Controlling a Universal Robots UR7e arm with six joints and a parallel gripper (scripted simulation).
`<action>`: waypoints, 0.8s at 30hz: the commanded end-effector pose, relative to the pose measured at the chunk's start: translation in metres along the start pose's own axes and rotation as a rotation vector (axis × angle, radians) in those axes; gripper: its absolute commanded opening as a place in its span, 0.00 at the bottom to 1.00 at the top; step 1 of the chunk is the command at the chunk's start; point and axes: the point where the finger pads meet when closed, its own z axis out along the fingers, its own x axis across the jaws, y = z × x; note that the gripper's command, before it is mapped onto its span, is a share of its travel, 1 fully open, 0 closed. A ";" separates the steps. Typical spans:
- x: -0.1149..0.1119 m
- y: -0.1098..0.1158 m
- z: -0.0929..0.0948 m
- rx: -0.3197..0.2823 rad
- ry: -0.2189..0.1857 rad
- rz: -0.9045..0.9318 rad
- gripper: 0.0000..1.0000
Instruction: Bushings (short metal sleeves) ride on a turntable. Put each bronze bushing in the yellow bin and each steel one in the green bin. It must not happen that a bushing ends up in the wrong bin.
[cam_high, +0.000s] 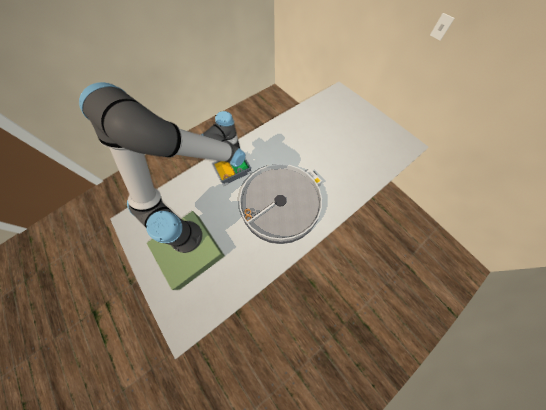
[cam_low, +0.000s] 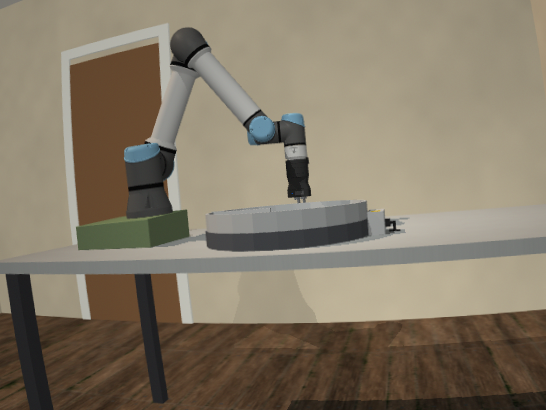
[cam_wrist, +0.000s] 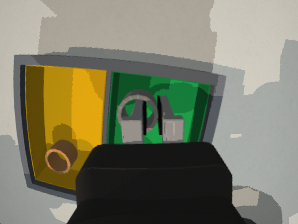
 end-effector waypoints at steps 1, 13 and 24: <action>0.000 0.000 0.004 0.000 0.002 0.000 0.00; 0.000 0.000 0.010 0.000 0.002 0.000 0.00; 0.000 0.000 0.016 0.000 0.002 0.000 0.00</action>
